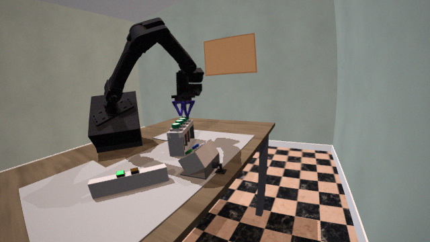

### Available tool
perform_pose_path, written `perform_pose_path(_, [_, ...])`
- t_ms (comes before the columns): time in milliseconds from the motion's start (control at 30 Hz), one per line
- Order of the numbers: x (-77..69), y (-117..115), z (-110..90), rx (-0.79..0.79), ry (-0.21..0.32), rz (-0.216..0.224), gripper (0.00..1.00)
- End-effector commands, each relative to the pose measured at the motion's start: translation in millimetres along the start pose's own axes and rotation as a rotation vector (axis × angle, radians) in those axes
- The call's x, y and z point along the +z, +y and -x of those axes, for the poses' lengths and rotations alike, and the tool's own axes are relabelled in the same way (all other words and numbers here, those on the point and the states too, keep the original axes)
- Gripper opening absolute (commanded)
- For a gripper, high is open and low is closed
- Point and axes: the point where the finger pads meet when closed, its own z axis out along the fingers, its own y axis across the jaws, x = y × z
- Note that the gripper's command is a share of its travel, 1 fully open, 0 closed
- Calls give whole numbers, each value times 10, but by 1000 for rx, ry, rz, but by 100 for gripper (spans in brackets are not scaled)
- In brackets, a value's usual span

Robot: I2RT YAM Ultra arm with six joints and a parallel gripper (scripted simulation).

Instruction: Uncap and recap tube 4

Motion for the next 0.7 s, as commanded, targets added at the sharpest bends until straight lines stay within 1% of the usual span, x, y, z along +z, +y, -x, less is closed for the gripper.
perform_pose_path(0, [-22,-11,116,4,-47,-13,49])
perform_pose_path(333, [-22,-11,116,4,-47,-13,49])
perform_pose_path(667, [28,-13,119,4,-47,-13,49])
